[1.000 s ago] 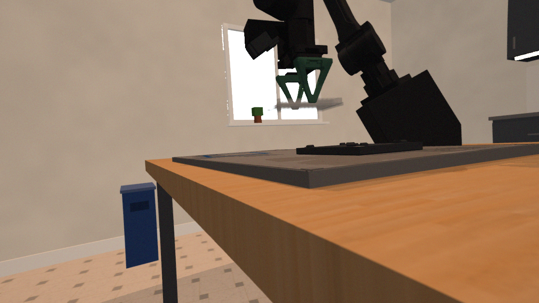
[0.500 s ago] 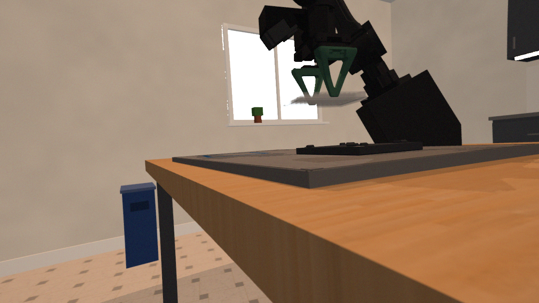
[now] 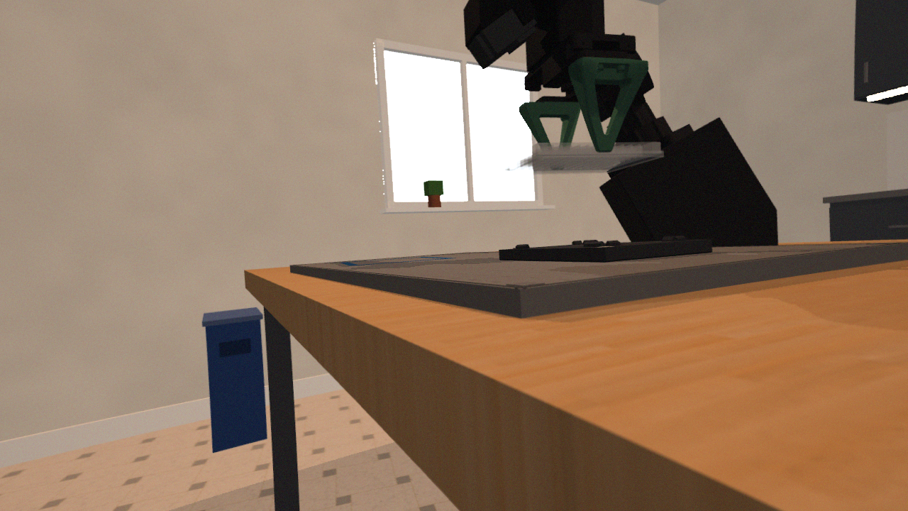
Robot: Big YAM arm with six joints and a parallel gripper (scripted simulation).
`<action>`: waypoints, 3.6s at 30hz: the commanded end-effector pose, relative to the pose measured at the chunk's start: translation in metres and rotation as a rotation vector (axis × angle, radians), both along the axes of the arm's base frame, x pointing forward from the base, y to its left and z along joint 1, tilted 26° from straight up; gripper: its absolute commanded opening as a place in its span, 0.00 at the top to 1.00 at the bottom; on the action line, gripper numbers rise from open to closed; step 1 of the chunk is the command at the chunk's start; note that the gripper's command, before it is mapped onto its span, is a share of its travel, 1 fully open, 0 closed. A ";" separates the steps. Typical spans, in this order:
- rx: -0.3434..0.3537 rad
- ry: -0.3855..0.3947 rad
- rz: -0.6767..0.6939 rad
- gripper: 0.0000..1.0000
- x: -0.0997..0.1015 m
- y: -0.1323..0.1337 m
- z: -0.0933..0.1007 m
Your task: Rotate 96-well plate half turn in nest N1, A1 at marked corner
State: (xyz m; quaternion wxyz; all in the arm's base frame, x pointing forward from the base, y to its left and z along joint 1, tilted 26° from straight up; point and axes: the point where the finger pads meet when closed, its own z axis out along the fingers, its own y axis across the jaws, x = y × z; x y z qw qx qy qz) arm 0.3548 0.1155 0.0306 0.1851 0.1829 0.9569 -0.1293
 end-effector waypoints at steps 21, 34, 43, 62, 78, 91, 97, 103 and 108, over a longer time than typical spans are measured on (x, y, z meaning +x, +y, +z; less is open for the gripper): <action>-0.144 0.146 0.417 1.00 0.001 0.013 -0.004; -0.277 0.280 0.810 1.00 -0.004 0.012 -0.004; -0.348 0.343 1.017 1.00 -0.001 0.014 -0.001; -0.522 0.519 1.517 1.00 0.000 0.010 0.001; -0.533 0.513 1.541 1.00 0.007 0.014 0.005; -0.533 0.520 1.537 1.00 0.006 0.006 0.006; -0.533 0.513 1.541 1.00 0.008 0.013 0.005; -0.533 0.513 1.541 1.00 0.008 0.013 0.005; -0.525 0.546 1.542 1.00 0.004 0.001 -0.013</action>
